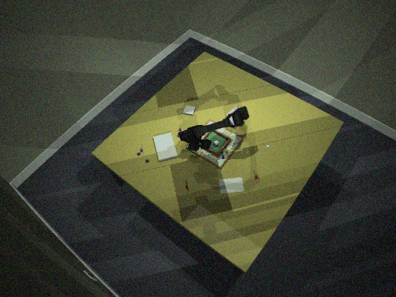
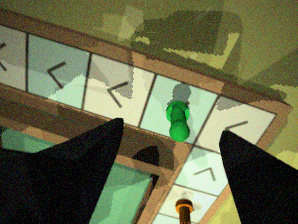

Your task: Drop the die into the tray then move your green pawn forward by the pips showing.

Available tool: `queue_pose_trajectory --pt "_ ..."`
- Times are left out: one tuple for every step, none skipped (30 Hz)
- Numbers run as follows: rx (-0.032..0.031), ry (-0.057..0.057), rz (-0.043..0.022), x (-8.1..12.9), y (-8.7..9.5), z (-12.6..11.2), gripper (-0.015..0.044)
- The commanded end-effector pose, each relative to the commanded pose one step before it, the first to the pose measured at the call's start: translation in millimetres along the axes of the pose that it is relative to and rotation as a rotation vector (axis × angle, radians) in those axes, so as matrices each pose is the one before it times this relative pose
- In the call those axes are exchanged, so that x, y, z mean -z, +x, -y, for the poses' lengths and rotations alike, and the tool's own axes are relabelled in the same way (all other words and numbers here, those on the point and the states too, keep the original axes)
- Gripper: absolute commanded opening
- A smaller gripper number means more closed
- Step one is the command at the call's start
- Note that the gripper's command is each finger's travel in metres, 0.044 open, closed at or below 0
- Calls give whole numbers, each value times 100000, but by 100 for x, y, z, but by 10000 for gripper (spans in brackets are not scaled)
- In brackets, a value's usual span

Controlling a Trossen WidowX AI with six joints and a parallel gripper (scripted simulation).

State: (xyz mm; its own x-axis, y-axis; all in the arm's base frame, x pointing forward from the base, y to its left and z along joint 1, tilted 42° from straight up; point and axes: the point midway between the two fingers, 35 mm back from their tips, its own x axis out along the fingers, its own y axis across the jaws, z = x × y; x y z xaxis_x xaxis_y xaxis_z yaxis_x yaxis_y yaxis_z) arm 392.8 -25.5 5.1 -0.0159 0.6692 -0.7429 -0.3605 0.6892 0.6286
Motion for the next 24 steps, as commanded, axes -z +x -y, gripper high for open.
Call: queue_pose_trajectory --pt "1210 12 1437 -97 -3420 404 394" --pt "-32 38 -4 14 -205 -10 420" --pt "0 0 0 0 0 0 440" --pt "0 0 0 0 0 0 440" --pt "0 0 0 0 0 0 440" --pt "99 324 -21 227 -209 -61 440" --pt "282 972 -66 687 -613 -192 440" --pt "420 1616 -115 1169 -972 -344 440" --pt "430 1975 -148 1471 -1105 -458 440" --pt "336 1965 -153 1508 -1007 -493 440" --pt "243 1949 -154 1536 -905 -526 440" --pt "149 1932 -153 1559 -801 -558 440" --pt "56 1912 -149 1574 -695 -588 440" --pt "-36 1889 -142 1583 -588 -616 440" --pt "-127 1864 -132 1585 -480 -642 440" --pt "-216 1834 -120 1578 -372 -665 440" --pt "-305 1806 -105 1569 -265 -687 440" --pt "982 -4313 1328 -4420 725 1969 440" --pt "0 0 0 0 0 0 440" --pt "0 0 0 0 0 0 440" --pt "0 0 0 0 0 0 440" --pt "0 0 0 0 0 0 440" --pt "0 0 0 0 0 0 440" --pt "0 0 0 0 0 0 440"
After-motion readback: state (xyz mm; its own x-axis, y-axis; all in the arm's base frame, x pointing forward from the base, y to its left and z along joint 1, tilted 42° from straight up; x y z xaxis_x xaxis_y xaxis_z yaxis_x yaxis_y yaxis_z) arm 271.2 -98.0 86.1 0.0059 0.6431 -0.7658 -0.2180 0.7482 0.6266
